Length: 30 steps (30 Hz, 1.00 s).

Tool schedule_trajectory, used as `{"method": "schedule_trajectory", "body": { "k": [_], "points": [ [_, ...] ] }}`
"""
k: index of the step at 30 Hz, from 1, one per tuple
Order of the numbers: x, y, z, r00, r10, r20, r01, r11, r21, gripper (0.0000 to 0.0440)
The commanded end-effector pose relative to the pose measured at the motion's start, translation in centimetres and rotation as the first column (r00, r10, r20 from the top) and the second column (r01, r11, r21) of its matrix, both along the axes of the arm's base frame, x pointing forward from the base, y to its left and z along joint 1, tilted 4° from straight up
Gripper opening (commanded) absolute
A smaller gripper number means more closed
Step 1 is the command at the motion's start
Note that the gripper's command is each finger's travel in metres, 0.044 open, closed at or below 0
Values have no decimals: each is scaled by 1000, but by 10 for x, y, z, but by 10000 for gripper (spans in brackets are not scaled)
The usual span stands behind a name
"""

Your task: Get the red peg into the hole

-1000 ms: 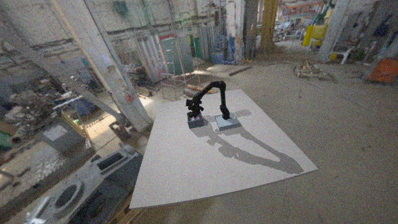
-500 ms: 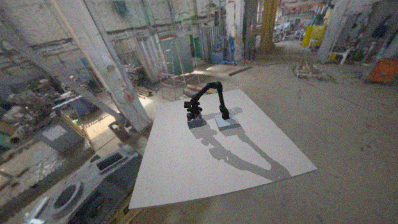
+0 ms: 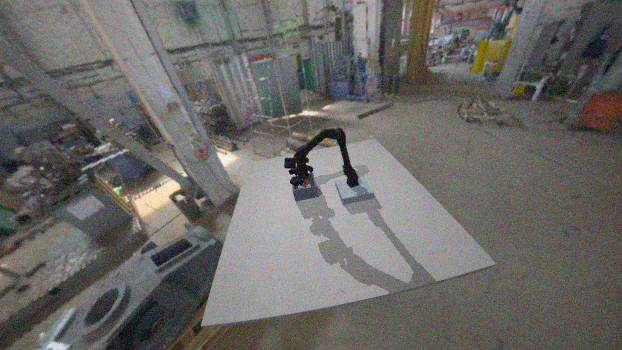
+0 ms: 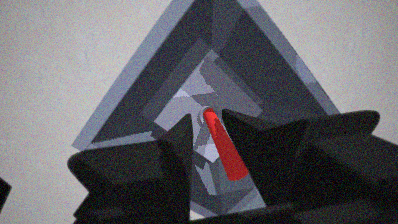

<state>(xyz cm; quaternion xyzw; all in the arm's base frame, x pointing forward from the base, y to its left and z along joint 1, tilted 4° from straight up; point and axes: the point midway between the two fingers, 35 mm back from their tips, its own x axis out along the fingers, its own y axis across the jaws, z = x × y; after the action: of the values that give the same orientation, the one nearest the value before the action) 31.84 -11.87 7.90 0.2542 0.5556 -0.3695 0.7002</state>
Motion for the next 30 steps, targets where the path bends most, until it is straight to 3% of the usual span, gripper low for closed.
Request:
{"method": "schedule_trajectory", "body": {
  "k": [1,30],
  "points": [
    [5,1,6,999,37,-8,-37,999,-8,150],
    [7,-1,18,984,155,-90,-157,987,-25,187]
  ]
}}
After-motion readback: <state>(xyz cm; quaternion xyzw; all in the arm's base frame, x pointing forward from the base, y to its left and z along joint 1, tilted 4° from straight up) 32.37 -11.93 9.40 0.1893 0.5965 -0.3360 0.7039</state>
